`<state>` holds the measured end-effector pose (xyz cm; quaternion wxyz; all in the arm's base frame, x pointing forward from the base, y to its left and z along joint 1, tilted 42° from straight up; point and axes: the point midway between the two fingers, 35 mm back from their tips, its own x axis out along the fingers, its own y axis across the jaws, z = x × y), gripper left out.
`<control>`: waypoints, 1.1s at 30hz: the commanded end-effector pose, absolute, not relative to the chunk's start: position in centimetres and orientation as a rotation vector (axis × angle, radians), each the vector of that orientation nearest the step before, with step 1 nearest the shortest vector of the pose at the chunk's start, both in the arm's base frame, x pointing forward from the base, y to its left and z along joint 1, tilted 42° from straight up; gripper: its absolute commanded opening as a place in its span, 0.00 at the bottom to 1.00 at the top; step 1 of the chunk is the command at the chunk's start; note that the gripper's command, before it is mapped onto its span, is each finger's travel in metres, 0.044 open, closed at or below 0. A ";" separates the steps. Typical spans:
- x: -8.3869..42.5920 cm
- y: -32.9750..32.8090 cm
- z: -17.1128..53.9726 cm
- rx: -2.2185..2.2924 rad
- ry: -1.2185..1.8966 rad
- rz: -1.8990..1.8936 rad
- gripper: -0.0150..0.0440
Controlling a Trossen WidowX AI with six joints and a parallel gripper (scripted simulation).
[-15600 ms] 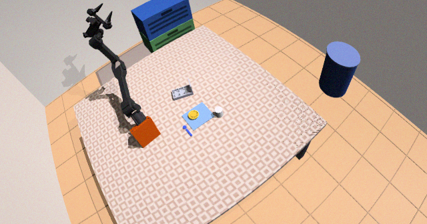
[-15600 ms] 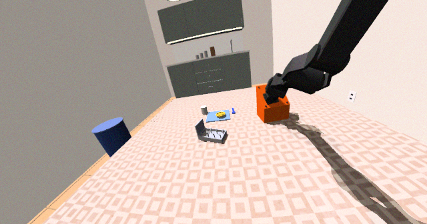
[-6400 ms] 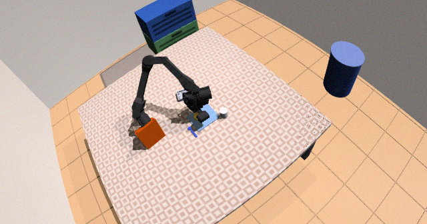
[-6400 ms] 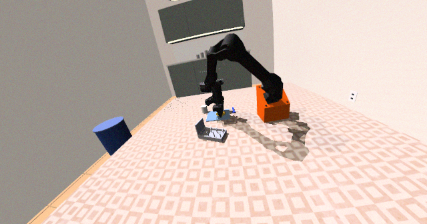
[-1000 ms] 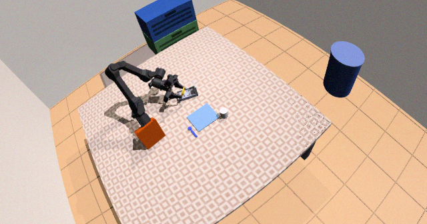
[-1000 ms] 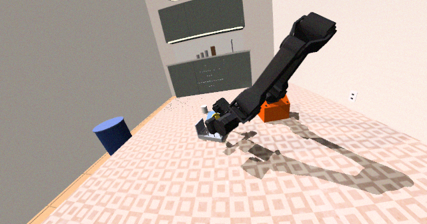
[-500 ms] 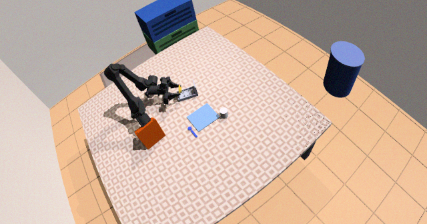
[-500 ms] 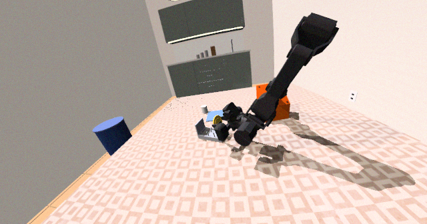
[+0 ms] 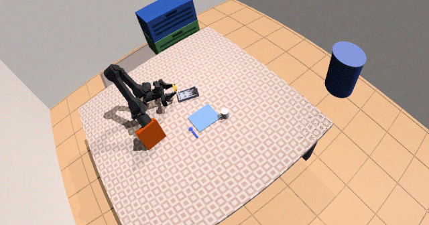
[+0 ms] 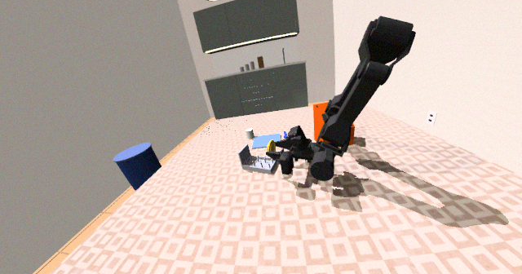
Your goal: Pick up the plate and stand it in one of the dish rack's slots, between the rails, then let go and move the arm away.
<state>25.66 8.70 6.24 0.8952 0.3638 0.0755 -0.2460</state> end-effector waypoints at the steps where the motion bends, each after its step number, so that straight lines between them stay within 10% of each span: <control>1: 25.3 8.5 6.3 0.745 0.135 -0.506 0.25; 33: 28.1 9.2 3.1 0.745 0.138 -0.511 0.25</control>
